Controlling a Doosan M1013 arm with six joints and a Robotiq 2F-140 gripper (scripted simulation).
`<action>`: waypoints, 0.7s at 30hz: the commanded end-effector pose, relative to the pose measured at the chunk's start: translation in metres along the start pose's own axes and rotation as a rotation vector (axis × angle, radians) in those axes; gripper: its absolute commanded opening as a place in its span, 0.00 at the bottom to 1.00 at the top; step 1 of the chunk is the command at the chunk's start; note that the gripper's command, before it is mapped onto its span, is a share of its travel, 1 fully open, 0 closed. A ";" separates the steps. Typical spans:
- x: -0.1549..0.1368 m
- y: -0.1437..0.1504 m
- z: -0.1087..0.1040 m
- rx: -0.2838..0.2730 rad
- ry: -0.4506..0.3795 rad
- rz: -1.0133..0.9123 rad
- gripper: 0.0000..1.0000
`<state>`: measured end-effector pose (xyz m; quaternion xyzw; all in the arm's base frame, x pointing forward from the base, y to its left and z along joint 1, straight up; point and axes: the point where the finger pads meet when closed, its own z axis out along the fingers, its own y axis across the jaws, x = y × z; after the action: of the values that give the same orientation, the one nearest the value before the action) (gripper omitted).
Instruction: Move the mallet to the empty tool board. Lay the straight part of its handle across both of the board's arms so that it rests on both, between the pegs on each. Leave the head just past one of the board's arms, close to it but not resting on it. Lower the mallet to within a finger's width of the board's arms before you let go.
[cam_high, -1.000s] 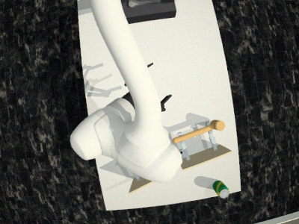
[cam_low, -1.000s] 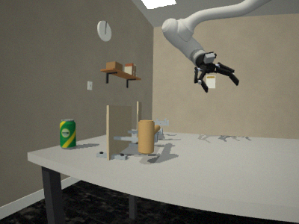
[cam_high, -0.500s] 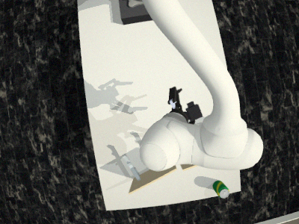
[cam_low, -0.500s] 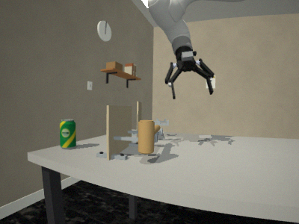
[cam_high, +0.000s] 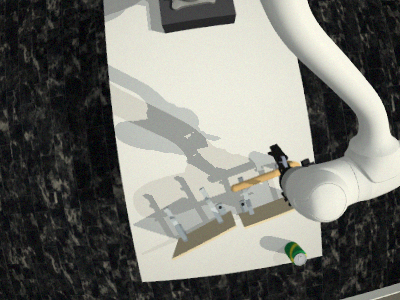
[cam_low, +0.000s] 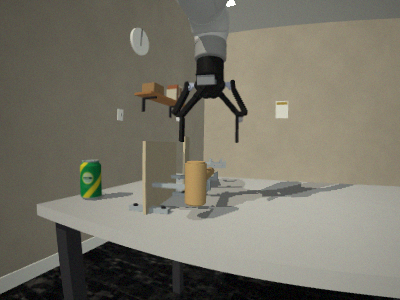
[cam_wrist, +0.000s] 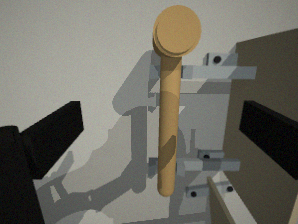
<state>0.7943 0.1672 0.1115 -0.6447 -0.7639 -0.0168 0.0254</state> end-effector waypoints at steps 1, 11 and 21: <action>0.007 0.018 0.006 -0.015 -0.053 0.010 1.00; 0.002 0.016 0.047 -0.006 -0.058 0.012 1.00; -0.002 0.016 0.106 -0.004 -0.060 0.013 1.00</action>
<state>0.8076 0.1741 0.0050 -0.6498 -0.7601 0.0018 0.0018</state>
